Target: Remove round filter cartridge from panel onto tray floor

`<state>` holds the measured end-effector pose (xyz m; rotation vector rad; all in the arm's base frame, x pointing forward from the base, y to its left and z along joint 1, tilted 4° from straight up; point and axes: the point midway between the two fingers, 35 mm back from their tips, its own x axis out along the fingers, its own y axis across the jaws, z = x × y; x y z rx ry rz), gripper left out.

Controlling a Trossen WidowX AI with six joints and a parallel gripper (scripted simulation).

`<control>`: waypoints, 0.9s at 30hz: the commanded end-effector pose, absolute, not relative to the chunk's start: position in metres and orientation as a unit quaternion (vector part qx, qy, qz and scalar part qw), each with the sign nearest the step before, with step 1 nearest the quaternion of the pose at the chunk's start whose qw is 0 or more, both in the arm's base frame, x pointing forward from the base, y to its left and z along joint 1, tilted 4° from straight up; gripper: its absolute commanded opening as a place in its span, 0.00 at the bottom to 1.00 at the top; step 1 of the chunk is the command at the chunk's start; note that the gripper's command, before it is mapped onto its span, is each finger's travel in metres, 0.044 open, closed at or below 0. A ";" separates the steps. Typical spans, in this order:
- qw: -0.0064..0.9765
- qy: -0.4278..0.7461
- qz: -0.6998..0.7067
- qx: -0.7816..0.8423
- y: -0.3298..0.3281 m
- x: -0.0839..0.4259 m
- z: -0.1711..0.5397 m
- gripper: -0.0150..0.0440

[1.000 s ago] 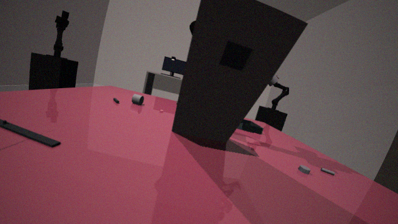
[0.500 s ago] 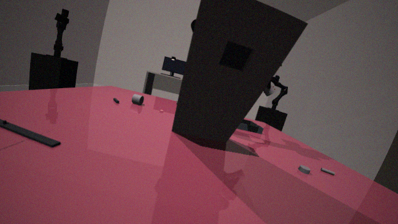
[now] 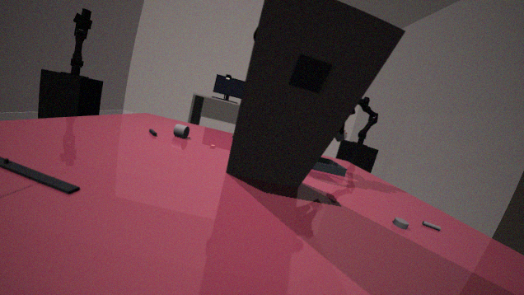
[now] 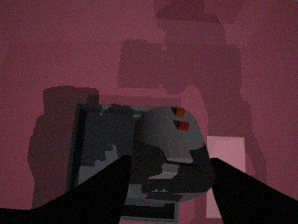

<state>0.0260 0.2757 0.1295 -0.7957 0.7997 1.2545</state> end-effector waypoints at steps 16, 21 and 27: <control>0.612 0.325 0.610 -0.384 0.274 -0.016 0.066 0.25; 0.612 0.325 0.610 -0.384 0.274 -0.014 0.040 0.25; 0.612 0.325 0.610 -0.384 0.270 -0.012 0.015 0.25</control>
